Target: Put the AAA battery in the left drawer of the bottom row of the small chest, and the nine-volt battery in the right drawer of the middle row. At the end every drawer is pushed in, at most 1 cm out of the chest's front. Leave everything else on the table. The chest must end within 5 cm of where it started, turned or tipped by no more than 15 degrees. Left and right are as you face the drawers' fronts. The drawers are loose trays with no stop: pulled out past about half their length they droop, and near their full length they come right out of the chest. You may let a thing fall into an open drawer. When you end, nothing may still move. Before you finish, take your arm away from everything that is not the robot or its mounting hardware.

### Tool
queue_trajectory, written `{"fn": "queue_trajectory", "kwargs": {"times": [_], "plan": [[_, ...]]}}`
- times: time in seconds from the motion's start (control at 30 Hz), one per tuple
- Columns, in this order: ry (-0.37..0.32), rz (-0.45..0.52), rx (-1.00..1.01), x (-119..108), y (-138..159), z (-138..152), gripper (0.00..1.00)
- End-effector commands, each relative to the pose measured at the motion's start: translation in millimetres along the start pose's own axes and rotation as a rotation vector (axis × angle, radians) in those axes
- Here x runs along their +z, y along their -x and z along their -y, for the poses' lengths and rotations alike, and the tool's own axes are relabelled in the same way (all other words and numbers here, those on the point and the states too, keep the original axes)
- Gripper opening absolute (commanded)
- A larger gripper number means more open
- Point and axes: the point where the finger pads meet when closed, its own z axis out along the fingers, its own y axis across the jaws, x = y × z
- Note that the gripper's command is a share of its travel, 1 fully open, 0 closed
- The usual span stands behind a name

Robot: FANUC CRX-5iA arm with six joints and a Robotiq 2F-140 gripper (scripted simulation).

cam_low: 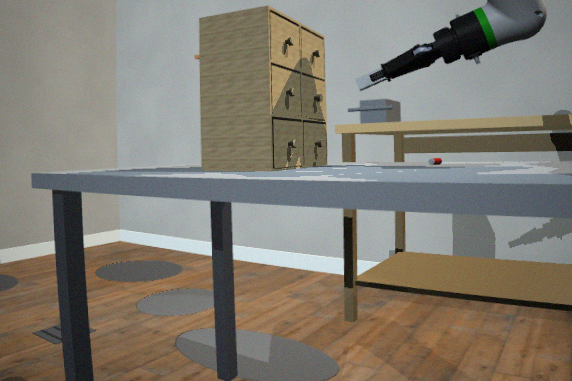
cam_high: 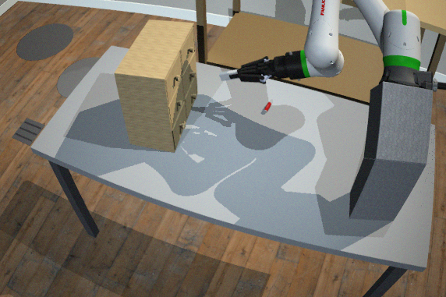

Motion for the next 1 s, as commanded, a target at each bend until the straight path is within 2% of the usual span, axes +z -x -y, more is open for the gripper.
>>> {"fn": "queue_trajectory", "kwargs": {"times": [0.0,0.1,0.13,0.17,0.2,0.27,0.33,0.4,0.43,0.47,0.5,0.53,0.57,0.6,0.63,0.67,0.77,0.83,0.9,0.93,0.97], "plan": [[-0.090,0.009,0.054,9,-7,30,0.00],[-0.232,0.039,0.129,18,-17,77,0.00],[-0.232,0.039,0.129,18,-17,77,0.00],[-0.290,0.057,0.156,19,-20,96,0.00],[-0.290,0.057,0.156,19,-20,96,0.00],[-0.414,0.111,0.207,17,-27,137,0.00],[-0.414,0.111,0.207,17,-27,137,0.00],[-0.540,0.192,0.247,8,-31,178,0.00],[-0.540,0.192,0.247,8,-31,178,0.00],[-0.599,0.244,0.260,1,-32,196,0.00],[-0.599,0.244,0.260,1,-32,196,0.00],[-0.653,0.303,0.268,-7,-31,213,0.00],[-0.653,0.303,0.268,-7,-31,213,0.00],[-0.700,0.369,0.271,-17,-29,226,0.00],[-0.700,0.369,0.271,-17,-29,226,0.00],[-0.738,0.441,0.267,-28,-26,236,0.00],[-0.770,0.579,0.245,-50,-17,245,0.00],[-0.748,0.668,0.218,-71,-7,237,0.00],[-0.748,0.668,0.218,-71,-7,237,0.00],[-0.740,0.775,0.193,-80,-2,227,0.00],[-0.715,0.802,0.181,-88,1,214,0.00]]}}
